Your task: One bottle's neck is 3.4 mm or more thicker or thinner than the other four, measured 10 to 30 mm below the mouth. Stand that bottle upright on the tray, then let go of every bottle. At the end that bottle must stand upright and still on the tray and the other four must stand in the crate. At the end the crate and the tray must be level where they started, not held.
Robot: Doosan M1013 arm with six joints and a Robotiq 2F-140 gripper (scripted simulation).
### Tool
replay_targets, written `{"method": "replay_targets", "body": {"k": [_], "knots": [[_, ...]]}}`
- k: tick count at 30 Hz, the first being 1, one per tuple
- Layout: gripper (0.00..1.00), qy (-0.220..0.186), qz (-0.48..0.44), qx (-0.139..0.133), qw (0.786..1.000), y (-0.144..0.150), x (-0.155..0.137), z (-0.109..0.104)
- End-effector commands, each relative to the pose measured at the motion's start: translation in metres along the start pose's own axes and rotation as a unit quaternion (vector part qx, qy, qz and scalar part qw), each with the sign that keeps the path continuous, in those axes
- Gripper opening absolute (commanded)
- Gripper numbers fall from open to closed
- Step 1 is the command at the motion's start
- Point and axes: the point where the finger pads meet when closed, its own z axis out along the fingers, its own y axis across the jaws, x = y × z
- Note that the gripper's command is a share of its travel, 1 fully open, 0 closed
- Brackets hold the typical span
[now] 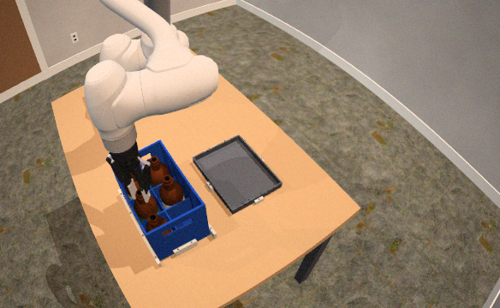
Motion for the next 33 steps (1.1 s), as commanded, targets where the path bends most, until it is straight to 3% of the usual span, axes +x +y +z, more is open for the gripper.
{"method": "replay_targets", "body": {"k": [1,10,11,33], "knots": [[0.00,0.000,0.000,0.000,1.000,0.0001,-0.0001,0.0000],[0.00,0.000,0.000,0.000,1.000,0.0001,-0.0001,0.0000],[0.38,0.000,0.000,0.000,1.000,0.0001,-0.0001,0.0000],[0.38,0.000,0.000,0.000,1.000,0.0001,-0.0001,0.0000]]}}
